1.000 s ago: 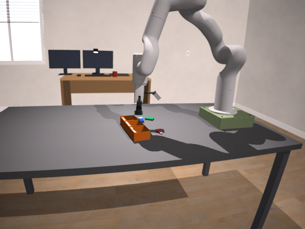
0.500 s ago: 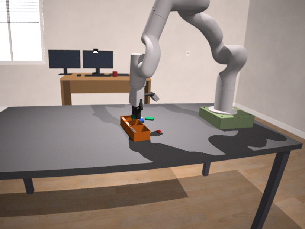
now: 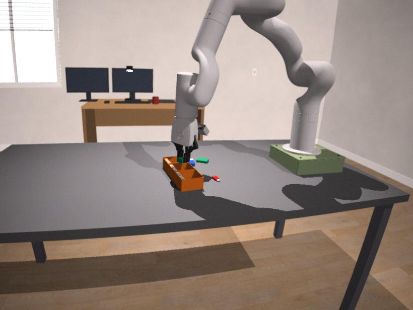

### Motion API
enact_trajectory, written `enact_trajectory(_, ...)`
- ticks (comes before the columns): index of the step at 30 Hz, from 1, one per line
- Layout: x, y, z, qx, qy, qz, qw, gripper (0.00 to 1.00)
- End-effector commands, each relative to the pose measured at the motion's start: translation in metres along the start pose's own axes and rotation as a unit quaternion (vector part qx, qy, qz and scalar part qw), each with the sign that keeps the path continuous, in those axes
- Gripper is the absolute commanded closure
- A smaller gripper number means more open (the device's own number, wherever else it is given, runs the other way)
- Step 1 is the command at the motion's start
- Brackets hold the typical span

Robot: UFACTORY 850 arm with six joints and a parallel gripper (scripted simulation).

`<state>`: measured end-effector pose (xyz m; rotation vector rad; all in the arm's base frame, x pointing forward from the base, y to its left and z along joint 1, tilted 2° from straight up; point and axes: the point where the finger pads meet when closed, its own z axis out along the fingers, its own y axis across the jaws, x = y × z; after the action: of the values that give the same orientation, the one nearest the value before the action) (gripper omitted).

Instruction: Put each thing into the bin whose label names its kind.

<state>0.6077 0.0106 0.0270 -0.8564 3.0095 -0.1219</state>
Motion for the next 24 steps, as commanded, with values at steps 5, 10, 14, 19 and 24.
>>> enact_trajectory(5, -0.0009, -0.0005, -0.0009, -0.002, -0.003, -0.139, 0.99, 1.0)
enact_trajectory(10, -0.001, -0.0005, -0.0009, 0.001, -0.003, -0.206, 0.979, 1.0)
enact_trajectory(14, -0.001, -0.0004, -0.0009, 0.004, -0.003, -0.265, 0.964, 1.0)
enact_trajectory(19, -0.001, 0.0, -0.0009, 0.005, -0.003, -0.338, 0.941, 1.0)
enact_trajectory(24, -0.001, 0.0002, -0.001, 0.004, -0.004, -0.38, 0.925, 1.0)
